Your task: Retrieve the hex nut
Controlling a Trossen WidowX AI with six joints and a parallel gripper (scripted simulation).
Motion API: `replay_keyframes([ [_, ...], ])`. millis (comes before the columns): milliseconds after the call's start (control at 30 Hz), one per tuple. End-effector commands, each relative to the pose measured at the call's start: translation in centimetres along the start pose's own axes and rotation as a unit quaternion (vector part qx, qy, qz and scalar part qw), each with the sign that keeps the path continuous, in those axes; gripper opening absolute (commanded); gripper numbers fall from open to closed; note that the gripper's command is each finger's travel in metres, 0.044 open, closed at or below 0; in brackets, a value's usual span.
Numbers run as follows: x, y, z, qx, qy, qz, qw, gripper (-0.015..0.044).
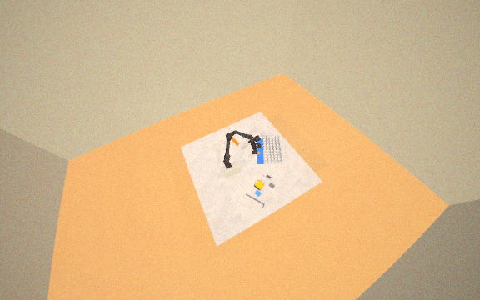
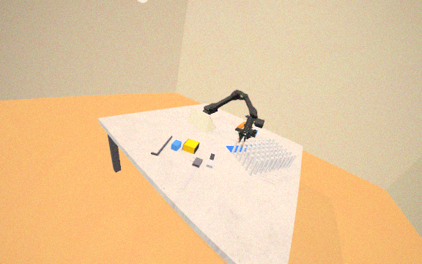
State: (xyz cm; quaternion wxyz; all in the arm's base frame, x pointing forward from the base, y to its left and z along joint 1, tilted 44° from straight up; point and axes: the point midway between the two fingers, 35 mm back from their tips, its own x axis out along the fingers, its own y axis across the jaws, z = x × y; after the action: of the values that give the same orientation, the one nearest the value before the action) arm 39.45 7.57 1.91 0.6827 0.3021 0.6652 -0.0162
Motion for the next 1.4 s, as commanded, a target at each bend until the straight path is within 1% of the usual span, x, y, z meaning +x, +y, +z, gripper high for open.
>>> replay_keyframes([
  [0, -0.1, -0.1, -0.3, 0.002, -0.001, -0.001, 1.000, 0.0000],
  [1367, -0.8, -0.1, -2.8, 0.002, 0.000, -0.001, 1.000, 0.0000],
])
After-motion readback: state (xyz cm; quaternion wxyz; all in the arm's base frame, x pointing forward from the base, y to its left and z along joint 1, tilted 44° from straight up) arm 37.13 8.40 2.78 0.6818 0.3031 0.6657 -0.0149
